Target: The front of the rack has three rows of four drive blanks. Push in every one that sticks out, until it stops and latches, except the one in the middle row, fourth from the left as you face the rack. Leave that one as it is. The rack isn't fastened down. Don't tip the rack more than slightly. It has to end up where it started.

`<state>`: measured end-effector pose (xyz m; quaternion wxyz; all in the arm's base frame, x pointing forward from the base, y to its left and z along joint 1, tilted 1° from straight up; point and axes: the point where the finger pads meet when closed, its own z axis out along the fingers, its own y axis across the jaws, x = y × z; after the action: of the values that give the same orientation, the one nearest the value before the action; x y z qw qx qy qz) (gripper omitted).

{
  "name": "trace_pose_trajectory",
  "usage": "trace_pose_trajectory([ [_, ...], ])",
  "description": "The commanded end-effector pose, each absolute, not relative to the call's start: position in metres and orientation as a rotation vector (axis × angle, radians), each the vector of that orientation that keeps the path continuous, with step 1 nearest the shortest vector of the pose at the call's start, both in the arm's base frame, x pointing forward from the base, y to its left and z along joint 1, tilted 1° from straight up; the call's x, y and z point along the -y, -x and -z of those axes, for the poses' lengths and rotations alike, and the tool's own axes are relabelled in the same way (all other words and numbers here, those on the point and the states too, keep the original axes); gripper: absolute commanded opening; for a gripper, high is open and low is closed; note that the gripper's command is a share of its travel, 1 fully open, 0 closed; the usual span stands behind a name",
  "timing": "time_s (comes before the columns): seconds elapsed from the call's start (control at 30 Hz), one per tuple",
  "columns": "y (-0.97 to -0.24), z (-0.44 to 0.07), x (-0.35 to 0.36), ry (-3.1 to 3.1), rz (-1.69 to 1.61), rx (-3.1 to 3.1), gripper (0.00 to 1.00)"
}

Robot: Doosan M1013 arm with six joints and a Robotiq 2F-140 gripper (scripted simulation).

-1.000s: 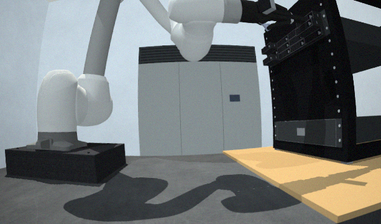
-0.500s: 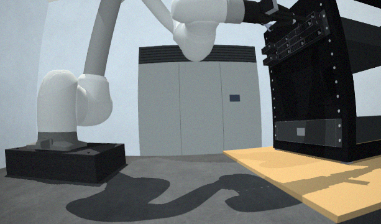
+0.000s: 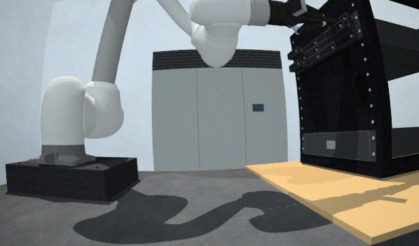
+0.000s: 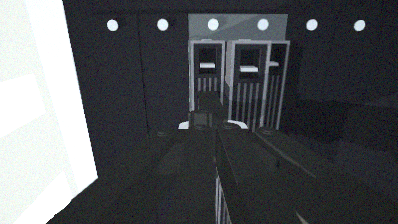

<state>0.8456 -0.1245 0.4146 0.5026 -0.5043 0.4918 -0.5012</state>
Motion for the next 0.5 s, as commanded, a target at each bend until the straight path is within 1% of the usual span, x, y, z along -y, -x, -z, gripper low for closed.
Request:
trace_pose_trajectory([
  [0.0, -0.847, -0.4156, 0.1245, 1.217, 1.211, -1.187, 0.1],
  [0.47, -0.8483, -0.4156, 0.1245, 1.217, 1.211, -1.187, 0.1],
])
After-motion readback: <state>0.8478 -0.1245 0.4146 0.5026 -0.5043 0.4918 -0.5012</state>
